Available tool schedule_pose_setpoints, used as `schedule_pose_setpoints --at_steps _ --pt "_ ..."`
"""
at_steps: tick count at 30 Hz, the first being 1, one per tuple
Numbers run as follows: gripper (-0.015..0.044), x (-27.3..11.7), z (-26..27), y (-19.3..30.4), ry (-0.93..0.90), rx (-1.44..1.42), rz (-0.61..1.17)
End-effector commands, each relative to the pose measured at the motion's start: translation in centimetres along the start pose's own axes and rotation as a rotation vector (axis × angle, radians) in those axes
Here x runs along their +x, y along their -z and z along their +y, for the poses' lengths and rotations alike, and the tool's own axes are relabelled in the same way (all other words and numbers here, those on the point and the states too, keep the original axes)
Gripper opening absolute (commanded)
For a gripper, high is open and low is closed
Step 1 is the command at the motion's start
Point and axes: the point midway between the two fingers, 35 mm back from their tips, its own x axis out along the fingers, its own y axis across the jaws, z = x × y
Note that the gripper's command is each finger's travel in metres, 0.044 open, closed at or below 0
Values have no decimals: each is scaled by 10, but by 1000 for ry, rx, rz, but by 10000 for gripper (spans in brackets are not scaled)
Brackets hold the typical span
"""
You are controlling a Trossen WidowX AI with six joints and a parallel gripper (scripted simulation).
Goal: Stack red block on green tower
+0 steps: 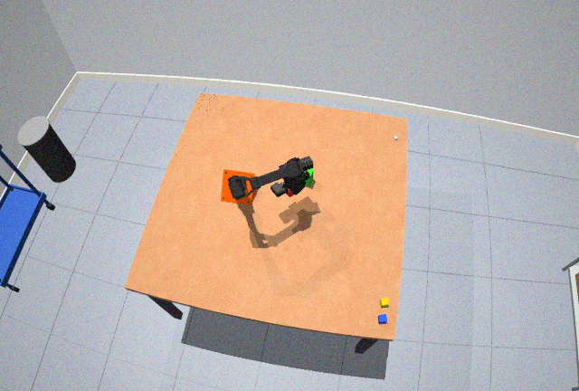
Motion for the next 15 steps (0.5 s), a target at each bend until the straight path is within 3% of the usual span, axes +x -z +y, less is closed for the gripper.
schedule_pose_setpoints --at_steps 1,15 --pt "0 -6 0 1 -1 1 3" --pt "0 -11 38 7 -5 2 5"
